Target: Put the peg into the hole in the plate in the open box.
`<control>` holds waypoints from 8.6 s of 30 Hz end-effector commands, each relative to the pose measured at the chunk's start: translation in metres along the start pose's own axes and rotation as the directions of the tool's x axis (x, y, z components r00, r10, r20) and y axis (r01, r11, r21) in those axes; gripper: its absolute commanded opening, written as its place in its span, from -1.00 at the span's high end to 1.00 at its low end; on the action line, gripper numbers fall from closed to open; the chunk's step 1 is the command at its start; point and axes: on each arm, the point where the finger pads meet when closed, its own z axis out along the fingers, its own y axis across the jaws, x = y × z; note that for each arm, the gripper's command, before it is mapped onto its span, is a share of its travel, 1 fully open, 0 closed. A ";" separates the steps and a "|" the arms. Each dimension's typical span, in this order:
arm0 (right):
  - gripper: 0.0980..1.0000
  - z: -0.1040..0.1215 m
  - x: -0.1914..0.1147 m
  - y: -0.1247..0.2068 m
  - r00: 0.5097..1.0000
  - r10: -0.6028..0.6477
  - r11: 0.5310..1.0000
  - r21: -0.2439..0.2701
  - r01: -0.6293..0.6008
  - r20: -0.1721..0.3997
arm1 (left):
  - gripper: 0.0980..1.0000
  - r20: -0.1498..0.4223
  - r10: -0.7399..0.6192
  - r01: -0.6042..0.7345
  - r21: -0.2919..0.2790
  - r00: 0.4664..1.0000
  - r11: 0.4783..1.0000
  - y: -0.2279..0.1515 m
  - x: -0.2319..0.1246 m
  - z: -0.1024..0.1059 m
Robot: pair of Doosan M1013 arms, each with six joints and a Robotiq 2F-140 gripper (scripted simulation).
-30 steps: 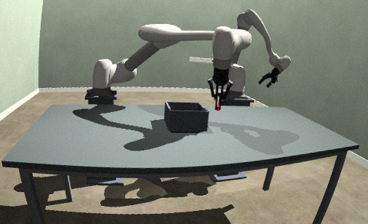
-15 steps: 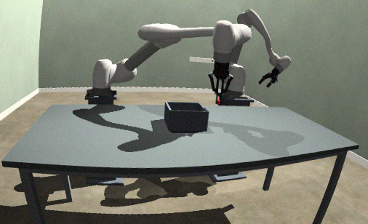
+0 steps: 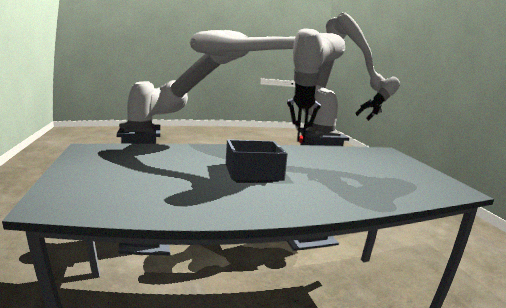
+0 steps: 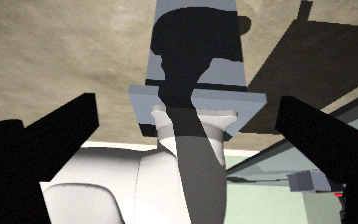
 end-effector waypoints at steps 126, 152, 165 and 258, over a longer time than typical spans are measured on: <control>1.00 0.057 0.048 0.005 0.639 -0.583 0.798 0.205 0.567 0.501 | -1.00 -0.001 0.000 0.000 0.000 1.000 1.000 0.000 0.000 0.000; 1.00 0.057 0.048 0.005 0.212 -0.382 0.798 0.206 0.566 0.900 | -1.00 -0.001 0.000 0.000 0.000 1.000 1.000 0.000 0.000 0.000; 1.00 0.057 0.048 0.005 0.082 -0.303 0.798 0.206 0.566 0.949 | -1.00 -0.001 0.000 0.000 0.000 1.000 1.000 0.000 0.000 0.000; 1.00 0.097 0.034 0.005 -0.066 -0.204 0.797 0.205 0.567 0.977 | -1.00 -0.001 0.000 0.000 0.000 1.000 1.000 0.000 0.000 0.000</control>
